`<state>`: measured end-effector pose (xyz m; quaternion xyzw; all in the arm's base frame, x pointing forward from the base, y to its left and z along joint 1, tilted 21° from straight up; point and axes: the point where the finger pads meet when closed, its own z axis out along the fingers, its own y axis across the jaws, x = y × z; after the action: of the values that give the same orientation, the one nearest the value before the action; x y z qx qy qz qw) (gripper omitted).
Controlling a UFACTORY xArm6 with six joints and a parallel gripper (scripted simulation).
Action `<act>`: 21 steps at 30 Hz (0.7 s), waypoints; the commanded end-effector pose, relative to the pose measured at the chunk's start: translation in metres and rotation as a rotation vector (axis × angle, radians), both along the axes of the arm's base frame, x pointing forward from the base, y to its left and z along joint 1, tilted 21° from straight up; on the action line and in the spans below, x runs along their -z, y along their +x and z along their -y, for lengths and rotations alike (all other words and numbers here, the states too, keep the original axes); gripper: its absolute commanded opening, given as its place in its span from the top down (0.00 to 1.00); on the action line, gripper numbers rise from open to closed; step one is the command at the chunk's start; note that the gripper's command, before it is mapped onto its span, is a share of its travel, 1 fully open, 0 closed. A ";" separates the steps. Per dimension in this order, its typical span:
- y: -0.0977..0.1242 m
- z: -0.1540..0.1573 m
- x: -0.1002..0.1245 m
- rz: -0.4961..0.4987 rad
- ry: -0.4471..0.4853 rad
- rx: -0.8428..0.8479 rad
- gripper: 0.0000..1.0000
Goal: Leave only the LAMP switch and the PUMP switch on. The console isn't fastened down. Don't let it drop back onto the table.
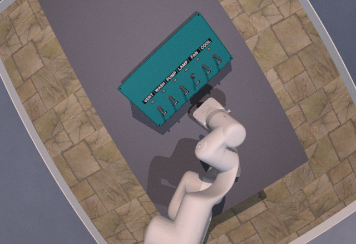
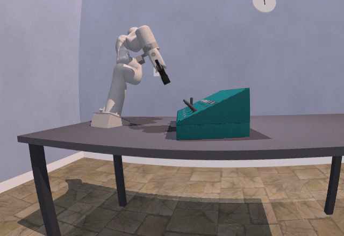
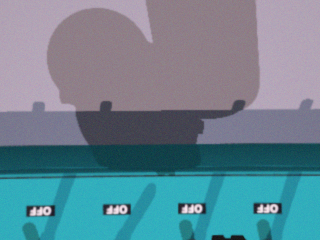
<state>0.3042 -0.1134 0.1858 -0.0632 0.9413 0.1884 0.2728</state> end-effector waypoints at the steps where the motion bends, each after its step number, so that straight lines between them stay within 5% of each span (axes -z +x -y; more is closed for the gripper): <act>1: 0.001 0.001 -0.001 0.002 -0.002 0.001 1.00; 21: 0.005 -0.003 0.006 0.002 -0.002 0.001 1.00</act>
<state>0.3057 -0.1122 0.1833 -0.0632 0.9413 0.1882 0.2728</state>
